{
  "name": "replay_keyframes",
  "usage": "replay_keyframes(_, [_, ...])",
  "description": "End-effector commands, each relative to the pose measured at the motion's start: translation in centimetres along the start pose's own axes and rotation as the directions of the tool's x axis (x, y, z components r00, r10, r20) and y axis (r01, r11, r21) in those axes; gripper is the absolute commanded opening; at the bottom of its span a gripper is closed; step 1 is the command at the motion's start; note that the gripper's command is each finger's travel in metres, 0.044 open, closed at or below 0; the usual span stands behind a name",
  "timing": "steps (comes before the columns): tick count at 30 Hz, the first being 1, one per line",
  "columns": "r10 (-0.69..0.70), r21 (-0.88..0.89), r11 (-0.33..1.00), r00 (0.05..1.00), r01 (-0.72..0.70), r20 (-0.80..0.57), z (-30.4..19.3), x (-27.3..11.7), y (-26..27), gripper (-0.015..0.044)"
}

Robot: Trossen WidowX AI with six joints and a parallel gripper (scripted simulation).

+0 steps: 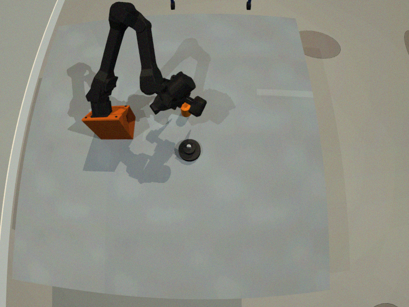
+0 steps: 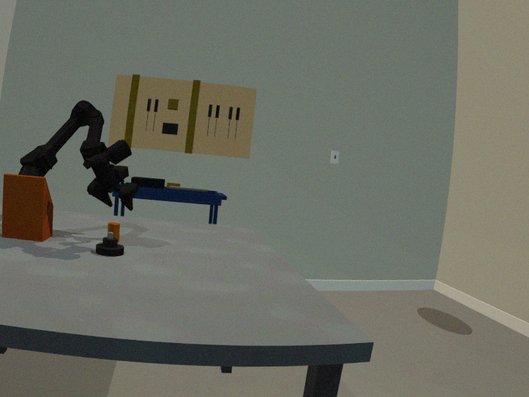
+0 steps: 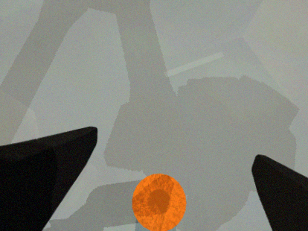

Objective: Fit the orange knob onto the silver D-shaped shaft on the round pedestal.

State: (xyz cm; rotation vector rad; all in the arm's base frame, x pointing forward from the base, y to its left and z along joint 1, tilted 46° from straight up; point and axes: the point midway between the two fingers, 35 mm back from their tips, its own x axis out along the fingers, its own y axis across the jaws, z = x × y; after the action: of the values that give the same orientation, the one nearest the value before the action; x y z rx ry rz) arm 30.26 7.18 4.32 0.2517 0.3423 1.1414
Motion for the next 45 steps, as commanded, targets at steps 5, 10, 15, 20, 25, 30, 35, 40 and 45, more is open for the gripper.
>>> replay_keyframes(5, [-0.096, -0.003, 0.995, 0.978, 0.097, -0.183, 0.1, 0.1, -2.7, 0.044])
replay_keyframes(10, [-0.101, -0.015, 0.994, 0.907, 0.104, -0.408, 0.1, -0.5, -2.7, 0.044])
replay_keyframes(15, [-0.052, -0.049, 0.998, 0.803, 0.029, -0.594, 0.9, -1.8, -1.2, 0.044])
replay_keyframes(20, [-0.002, -0.01, 1.0, 0.764, -0.006, -0.645, 1.0, -2.5, 0.2, 0.044])
replay_keyframes(25, [-0.002, -0.01, 1.0, 0.764, -0.006, -0.645, 1.0, -2.5, 0.2, 0.044])
replay_keyframes(30, [-0.002, -0.01, 1.0, 0.764, -0.006, -0.645, 1.0, -2.5, 0.2, 0.044])
replay_keyframes(35, [-0.002, -0.01, 1.0, 0.764, -0.006, -0.645, 1.0, -2.5, 0.2, 0.044])
replay_keyframes(40, [-0.002, 0.087, 0.993, 0.764, 0.075, -0.645, 0.9, -2.4, 0.2, 0.044])
replay_keyframes(45, [-0.002, 0.413, 0.84, 0.764, 0.351, -0.645, 0.9, -2.4, 0.1, 0.044])
